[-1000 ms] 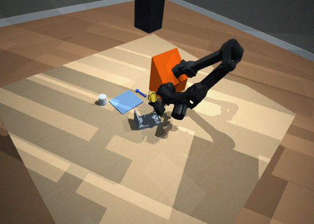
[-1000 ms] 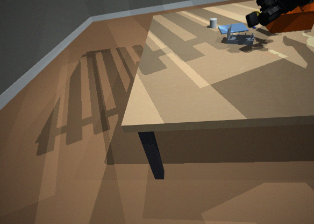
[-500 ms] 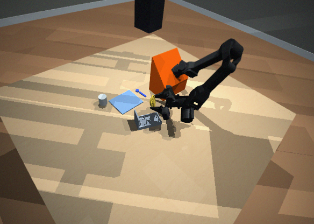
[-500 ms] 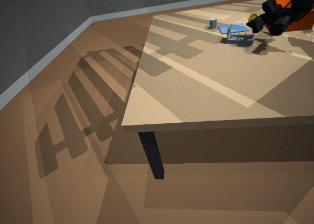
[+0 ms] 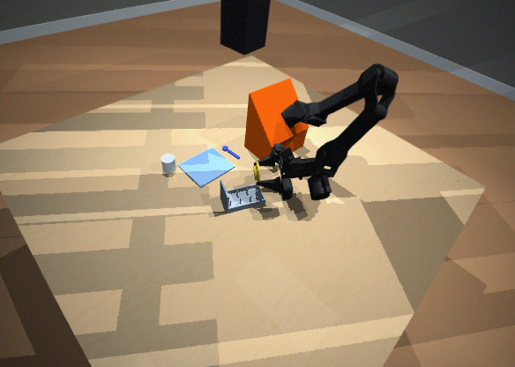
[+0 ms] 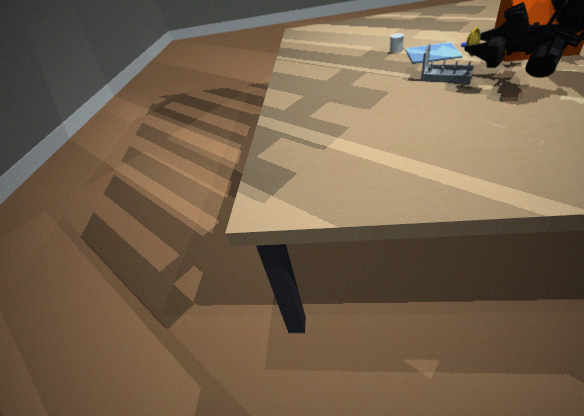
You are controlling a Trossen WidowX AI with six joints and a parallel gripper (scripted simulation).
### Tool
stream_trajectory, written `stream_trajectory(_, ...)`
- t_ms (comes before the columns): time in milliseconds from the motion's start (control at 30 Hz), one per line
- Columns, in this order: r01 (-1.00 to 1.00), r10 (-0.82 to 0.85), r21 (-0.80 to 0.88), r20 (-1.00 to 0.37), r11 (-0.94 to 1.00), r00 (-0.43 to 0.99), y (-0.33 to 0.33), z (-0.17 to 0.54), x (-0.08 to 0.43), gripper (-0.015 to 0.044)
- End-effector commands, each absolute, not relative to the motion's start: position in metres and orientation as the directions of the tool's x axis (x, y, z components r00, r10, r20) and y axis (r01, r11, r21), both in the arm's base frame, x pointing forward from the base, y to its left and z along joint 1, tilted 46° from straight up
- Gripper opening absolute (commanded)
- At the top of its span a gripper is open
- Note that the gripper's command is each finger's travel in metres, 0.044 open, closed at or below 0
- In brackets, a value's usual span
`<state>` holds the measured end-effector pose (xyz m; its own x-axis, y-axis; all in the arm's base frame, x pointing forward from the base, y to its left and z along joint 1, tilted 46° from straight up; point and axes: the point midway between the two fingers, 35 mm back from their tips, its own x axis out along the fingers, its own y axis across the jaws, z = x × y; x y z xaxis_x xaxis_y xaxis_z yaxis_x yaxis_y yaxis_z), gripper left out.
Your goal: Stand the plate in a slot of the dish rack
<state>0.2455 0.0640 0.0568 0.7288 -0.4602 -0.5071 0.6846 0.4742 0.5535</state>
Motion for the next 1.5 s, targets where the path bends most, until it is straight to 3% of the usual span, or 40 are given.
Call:
stream_trajectory(0,0.626,-0.461,0.598,-0.428,0.500,0.778,0.069,0.063,0.242,0.0000)
stream_trajectory(333,0.482,-0.448,0.685,-0.247,0.546,0.859,0.079,0.080,0.231,0.0000)
stream_trajectory(1467,0.478,-0.443,0.692,-0.248,0.541,0.862,0.088,0.052,0.257,0.0000)
